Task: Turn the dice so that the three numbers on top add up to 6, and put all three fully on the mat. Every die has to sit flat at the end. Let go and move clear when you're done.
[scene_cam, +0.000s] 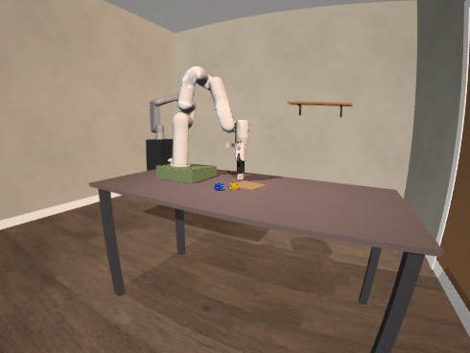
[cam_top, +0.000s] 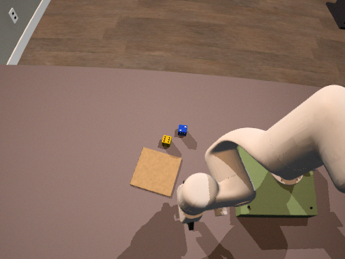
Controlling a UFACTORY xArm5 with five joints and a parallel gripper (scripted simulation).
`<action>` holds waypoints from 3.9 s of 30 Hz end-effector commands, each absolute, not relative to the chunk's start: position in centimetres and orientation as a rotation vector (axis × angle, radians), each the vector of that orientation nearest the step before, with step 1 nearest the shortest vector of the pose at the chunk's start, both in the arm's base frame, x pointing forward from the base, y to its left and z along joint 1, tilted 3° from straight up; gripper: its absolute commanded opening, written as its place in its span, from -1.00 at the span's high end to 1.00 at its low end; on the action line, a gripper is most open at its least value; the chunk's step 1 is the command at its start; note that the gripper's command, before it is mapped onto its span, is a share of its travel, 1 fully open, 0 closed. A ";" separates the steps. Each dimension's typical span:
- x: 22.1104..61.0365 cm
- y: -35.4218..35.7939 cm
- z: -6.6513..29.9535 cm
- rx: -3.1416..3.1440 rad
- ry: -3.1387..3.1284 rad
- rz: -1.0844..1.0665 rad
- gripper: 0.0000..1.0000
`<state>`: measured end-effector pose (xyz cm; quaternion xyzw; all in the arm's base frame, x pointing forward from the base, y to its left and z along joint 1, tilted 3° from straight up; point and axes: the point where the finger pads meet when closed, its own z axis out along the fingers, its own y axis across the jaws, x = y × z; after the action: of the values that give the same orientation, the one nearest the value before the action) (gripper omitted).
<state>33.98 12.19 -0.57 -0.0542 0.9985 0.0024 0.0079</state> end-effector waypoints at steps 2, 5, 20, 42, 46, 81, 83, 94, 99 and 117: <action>34.1 12.3 -0.5 -0.169 3.118 0.009 0.05; 34.2 12.3 -0.5 -0.169 3.118 0.009 0.05; 34.2 12.3 -0.5 -0.169 3.118 0.009 0.05; 34.2 12.3 -0.5 -0.169 3.118 0.009 0.05; 34.2 12.3 -0.7 -0.169 3.118 0.009 0.05; 34.2 12.5 -3.9 -0.169 3.118 0.009 0.05; 34.2 12.5 -3.9 -0.169 3.118 0.009 0.05; 34.2 12.5 -3.9 -0.169 3.118 0.009 0.05; 34.2 12.5 -3.9 -0.169 3.118 0.009 0.05; 34.2 12.5 -3.9 -0.169 3.118 0.009 0.47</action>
<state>34.05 12.47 -3.97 -0.0542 0.9985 0.0025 0.0082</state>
